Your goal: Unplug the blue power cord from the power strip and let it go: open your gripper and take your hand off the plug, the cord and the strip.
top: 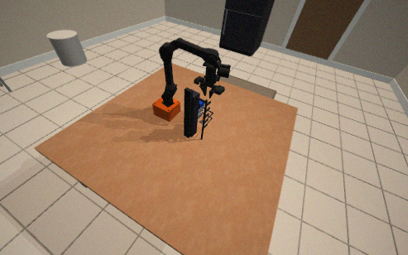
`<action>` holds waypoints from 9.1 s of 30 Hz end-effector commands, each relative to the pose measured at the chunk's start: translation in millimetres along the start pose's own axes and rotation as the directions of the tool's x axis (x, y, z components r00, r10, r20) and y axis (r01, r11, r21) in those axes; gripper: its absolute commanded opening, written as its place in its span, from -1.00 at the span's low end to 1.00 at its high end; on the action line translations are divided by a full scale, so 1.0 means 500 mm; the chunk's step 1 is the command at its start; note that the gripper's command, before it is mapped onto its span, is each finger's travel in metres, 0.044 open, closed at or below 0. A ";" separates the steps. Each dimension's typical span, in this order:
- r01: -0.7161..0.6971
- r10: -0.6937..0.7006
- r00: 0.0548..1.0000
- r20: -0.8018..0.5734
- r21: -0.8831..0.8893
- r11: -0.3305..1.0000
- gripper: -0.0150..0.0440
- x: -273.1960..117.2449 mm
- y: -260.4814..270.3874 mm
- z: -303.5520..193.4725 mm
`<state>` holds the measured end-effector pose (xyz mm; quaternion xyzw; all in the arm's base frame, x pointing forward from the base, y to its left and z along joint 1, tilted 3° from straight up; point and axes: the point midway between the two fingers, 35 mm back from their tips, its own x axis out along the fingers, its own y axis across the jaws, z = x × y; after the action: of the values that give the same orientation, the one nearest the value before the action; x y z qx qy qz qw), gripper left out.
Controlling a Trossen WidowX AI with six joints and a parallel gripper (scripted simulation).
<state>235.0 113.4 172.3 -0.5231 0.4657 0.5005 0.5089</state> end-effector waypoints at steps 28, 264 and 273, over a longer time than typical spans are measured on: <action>-0.002 0.002 1.000 -0.004 -0.004 1.000 0.05 0.001 0.012 -0.102; -0.003 0.003 1.000 0.005 -0.003 1.000 1.00 -0.005 0.013 0.097; -0.003 0.003 1.000 0.005 -0.003 1.000 1.00 -0.005 0.013 0.097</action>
<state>225.2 161.5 174.4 -0.5220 0.4634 0.5059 0.5068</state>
